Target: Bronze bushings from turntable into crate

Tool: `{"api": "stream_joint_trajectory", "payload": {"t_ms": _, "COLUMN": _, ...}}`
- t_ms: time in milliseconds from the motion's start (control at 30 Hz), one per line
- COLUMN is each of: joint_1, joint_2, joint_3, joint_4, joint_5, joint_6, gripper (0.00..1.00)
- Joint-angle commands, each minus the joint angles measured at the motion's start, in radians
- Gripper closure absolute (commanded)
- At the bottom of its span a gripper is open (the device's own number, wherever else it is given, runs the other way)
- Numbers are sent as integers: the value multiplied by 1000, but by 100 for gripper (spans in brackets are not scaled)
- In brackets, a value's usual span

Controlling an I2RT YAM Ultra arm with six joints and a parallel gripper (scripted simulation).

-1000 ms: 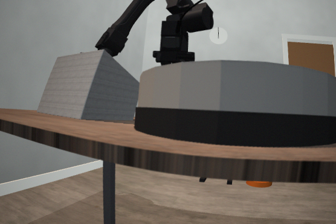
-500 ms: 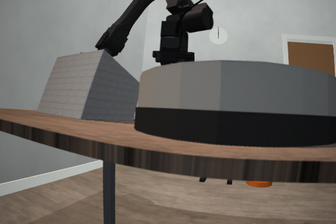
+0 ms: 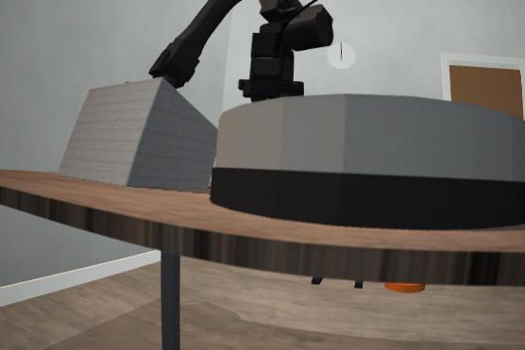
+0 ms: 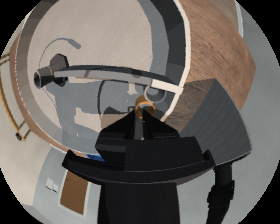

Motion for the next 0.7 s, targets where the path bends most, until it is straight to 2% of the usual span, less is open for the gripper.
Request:
{"api": "stream_joint_trajectory", "payload": {"t_ms": 0, "joint_1": -4, "joint_2": 14, "joint_3": 33, "joint_4": -15, "joint_5": -1, "joint_6": 3, "gripper": 87}}
{"api": "stream_joint_trajectory", "payload": {"t_ms": 667, "joint_1": 2, "joint_2": 47, "joint_3": 33, "joint_4": 38, "joint_5": 0, "joint_6": 18, "gripper": 87}}
